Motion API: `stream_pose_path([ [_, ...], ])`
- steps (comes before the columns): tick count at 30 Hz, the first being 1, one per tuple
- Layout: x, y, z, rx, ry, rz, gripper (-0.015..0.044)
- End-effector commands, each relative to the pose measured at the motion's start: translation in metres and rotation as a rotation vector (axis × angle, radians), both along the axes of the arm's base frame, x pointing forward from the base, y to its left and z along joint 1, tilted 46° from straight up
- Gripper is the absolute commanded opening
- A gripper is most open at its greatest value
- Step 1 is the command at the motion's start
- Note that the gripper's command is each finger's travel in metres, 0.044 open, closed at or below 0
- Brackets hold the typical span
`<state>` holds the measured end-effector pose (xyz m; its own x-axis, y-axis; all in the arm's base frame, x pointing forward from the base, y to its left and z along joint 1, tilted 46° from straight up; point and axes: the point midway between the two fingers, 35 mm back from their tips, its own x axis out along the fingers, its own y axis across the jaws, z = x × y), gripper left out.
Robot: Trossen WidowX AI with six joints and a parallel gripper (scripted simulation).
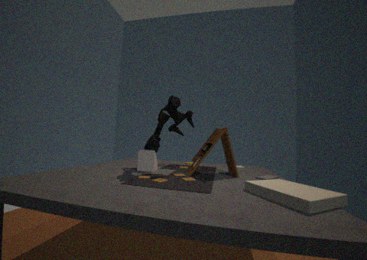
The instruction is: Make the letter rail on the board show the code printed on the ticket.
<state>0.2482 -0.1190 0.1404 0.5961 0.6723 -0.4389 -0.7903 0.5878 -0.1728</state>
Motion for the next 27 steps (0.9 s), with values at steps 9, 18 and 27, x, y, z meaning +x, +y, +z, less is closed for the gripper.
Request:
stream_pose_path([
  [9,-0.037,-0.007,0.008,-0.27,-0.406,0.007,0.044],
  [18,-0.037,-0.007,0.008,-0.27,-0.406,0.007,0.044],
  [27,-0.015,0.051,0.005,-0.371,-0.478,0.341,0.034],
])
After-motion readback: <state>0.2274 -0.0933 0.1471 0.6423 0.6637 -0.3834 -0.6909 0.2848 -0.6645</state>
